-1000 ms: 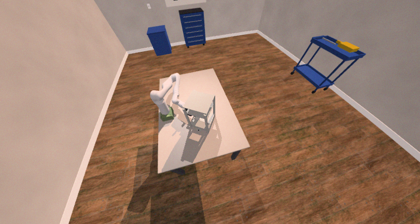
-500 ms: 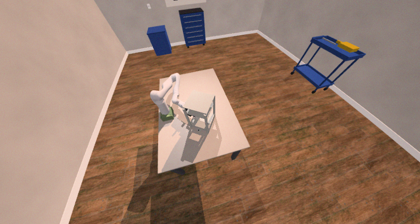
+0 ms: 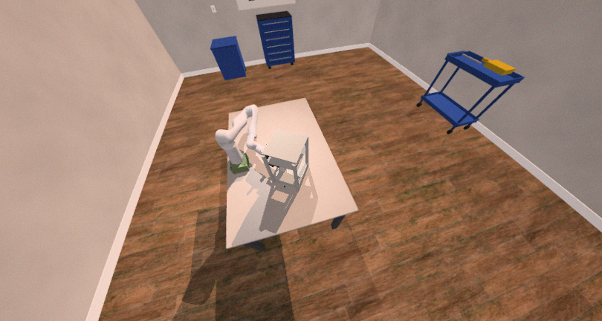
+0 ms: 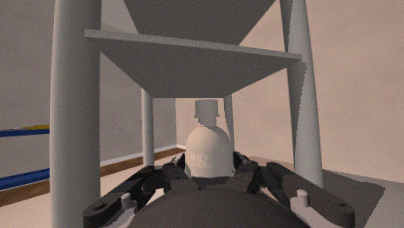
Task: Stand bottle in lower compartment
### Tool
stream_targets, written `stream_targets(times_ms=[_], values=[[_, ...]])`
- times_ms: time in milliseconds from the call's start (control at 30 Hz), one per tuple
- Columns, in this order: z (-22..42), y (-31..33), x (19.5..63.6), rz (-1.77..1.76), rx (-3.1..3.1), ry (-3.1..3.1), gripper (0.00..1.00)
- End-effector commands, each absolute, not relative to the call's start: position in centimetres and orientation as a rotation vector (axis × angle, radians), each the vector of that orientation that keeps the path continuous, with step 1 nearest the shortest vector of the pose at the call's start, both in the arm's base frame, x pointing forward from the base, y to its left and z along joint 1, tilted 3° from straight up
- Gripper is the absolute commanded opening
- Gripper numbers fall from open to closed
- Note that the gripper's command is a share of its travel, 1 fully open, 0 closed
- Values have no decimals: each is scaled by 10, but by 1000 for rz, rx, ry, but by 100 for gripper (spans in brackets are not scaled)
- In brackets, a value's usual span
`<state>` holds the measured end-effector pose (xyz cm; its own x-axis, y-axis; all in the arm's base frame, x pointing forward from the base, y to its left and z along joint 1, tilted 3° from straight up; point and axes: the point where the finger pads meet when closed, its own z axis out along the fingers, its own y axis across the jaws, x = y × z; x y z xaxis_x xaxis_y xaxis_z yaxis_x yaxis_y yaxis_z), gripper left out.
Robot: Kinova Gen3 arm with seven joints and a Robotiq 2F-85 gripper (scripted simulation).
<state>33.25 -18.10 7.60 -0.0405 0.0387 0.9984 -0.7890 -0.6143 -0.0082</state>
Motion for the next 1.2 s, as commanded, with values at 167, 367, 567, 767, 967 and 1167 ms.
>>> stream_targets(times_ms=[167,367,567,767,967,1167], values=[[76,-180,332,1723,1622,-802,78],[76,-179,331,1723,1622,-802,78],[76,-176,329,1723,1622,-802,78],[76,-174,328,1723,1622,-802,78],[76,-171,325,1723,1622,-802,78],[76,-166,321,1723,1622,-802,78]])
